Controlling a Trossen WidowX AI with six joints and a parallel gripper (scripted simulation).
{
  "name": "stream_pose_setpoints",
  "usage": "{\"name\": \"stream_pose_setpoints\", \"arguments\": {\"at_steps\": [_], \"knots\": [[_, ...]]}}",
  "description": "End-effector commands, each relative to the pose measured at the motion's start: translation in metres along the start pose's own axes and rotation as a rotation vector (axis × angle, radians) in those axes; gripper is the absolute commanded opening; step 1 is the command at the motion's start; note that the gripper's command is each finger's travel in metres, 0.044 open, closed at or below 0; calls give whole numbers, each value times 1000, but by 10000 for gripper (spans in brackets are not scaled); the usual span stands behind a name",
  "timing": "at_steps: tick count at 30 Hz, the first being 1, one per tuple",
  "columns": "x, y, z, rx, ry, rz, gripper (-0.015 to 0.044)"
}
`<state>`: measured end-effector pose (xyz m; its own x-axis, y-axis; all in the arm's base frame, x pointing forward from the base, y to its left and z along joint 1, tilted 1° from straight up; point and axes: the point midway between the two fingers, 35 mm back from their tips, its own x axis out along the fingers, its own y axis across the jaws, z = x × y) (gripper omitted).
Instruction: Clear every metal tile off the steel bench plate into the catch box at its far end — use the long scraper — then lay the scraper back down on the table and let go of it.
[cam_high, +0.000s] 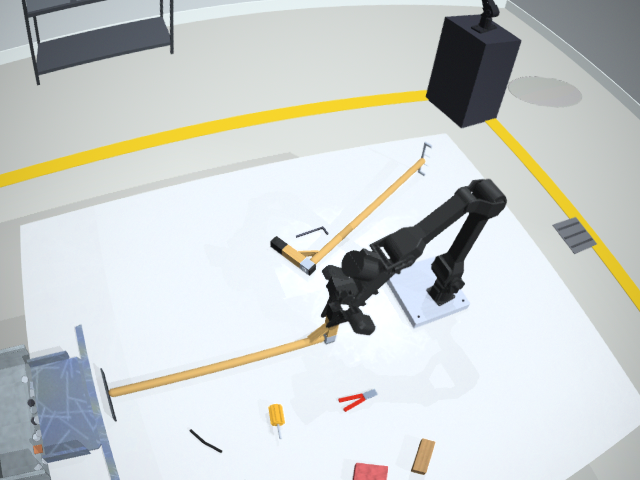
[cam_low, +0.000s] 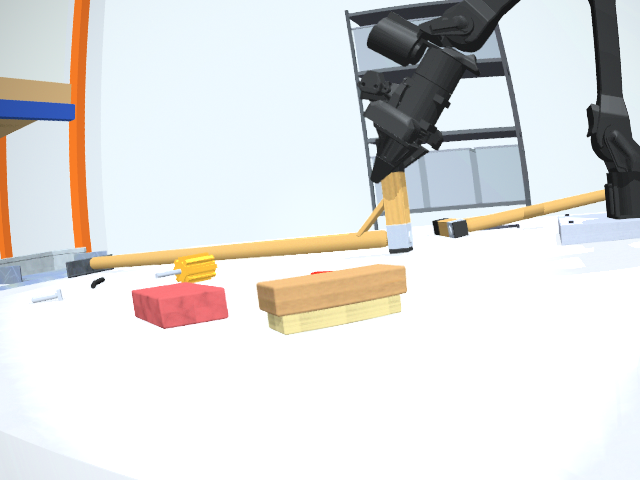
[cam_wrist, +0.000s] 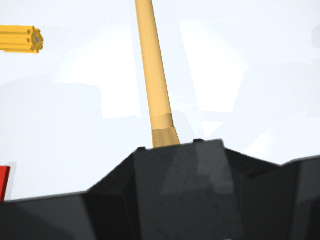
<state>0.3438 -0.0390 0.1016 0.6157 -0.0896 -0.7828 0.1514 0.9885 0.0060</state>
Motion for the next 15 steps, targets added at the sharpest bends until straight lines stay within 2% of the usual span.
{"name": "stream_pose_setpoints", "arguments": {"at_steps": [1,15], "knots": [[0,0,0,0,0,0,0],[-1,-2,-3,5,3,-3,0]]}}
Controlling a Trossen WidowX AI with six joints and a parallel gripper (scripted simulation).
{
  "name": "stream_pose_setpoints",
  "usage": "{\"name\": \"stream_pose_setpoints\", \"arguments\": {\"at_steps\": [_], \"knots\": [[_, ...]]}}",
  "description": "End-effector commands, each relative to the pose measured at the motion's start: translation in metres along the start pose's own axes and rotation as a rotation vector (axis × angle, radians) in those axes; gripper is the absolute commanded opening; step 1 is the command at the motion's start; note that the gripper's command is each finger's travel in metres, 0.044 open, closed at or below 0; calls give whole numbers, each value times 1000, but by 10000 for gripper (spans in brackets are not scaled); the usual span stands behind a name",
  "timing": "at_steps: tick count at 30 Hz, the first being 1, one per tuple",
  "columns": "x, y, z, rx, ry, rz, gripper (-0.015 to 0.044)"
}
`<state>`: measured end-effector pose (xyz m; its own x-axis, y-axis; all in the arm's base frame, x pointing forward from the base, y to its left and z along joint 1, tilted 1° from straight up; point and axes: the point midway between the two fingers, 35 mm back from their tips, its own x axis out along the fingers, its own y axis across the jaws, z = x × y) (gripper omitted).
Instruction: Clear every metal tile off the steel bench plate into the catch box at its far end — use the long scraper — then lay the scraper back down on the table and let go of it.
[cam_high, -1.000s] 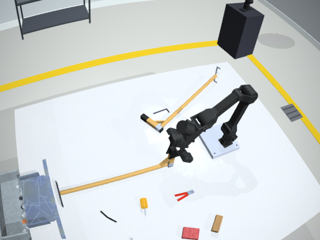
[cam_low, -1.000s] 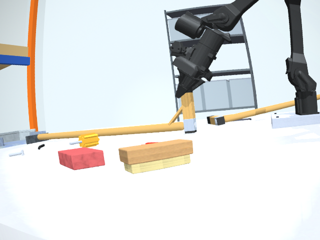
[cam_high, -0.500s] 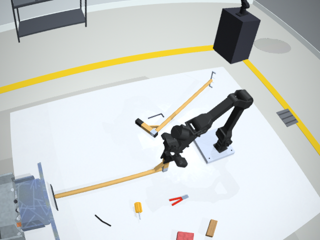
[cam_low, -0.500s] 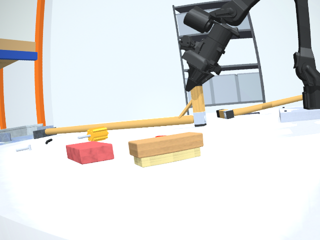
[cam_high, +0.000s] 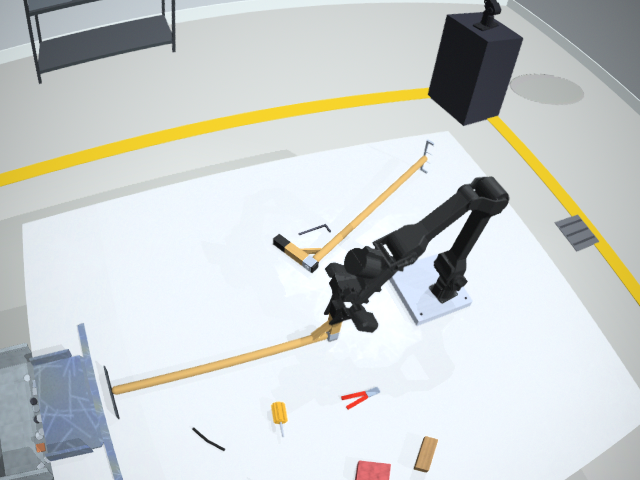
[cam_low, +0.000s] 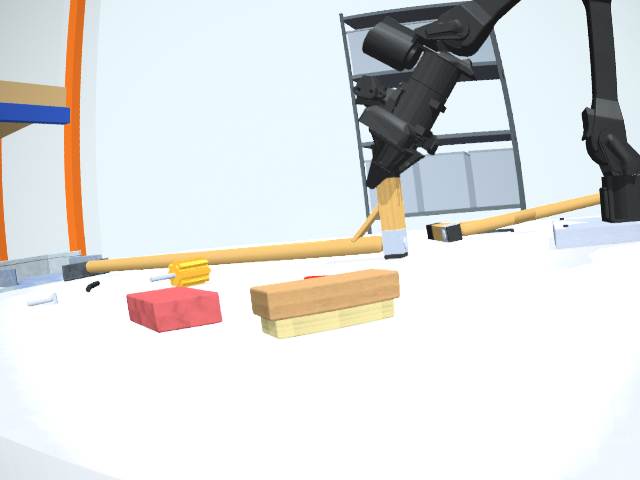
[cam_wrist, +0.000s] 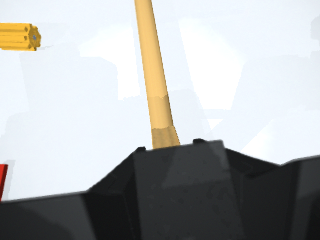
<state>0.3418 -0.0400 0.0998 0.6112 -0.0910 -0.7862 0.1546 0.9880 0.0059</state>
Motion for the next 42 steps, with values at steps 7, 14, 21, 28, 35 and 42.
{"name": "stream_pose_setpoints", "arguments": {"at_steps": [7,14,21,28,35,42], "knots": [[0,-2,-1,2,-3,-1,0],[1,-1,-2,2,4,-1,131],[1,-1,-2,2,4,-1,315],[-5,-1,2,2,4,-1,440],[-22,-1,13,2,4,-1,440],[-40,0,23,2,5,-1,440]]}}
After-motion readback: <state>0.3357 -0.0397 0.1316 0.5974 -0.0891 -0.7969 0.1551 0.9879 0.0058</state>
